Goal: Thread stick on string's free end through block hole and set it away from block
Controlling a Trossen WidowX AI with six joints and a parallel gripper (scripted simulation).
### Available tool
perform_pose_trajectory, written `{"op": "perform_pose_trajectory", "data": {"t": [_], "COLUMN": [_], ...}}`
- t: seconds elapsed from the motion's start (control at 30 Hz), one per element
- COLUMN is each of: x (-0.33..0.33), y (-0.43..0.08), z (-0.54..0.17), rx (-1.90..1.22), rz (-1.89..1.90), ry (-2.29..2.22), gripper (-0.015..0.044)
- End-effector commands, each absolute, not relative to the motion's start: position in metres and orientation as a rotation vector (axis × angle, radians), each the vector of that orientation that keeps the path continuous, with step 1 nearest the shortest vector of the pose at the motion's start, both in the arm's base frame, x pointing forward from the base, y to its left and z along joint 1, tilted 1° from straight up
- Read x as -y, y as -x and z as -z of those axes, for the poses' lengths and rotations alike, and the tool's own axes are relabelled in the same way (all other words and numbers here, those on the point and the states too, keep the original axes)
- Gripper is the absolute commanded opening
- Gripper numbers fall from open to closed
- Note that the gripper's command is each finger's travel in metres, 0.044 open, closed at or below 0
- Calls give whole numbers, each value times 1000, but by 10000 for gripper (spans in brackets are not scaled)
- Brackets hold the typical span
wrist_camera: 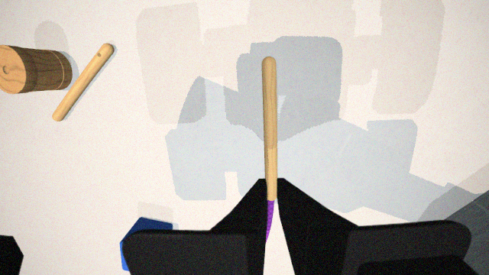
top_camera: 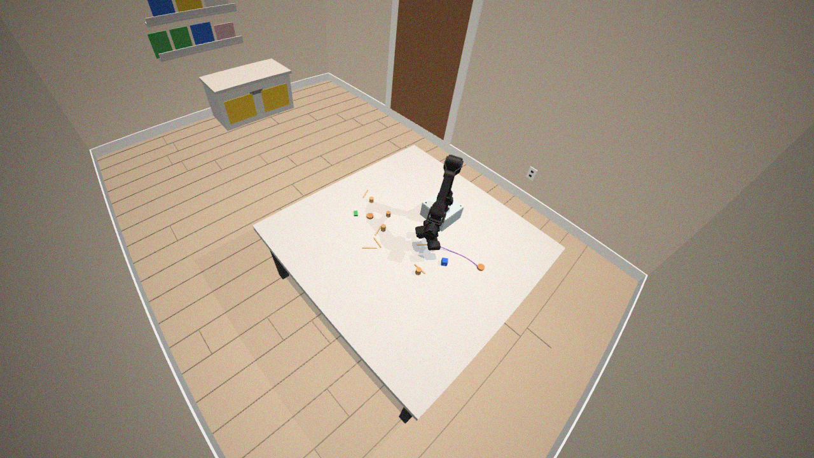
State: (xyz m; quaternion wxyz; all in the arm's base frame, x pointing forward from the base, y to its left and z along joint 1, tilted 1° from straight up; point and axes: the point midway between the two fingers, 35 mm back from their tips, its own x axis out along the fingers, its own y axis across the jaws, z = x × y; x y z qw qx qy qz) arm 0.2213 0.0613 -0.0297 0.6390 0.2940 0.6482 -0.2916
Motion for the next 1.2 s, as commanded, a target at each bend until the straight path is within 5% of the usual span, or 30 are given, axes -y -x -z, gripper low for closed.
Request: {"op": "perform_pose_trajectory", "data": {"t": [0.0,1.17], "x": [-62,-75], "y": [-223,-220], "z": [21,-6], "rx": [-1470,-1435], "rz": [658,697], "ry": [-675,-632], "gripper": [0,0]}}
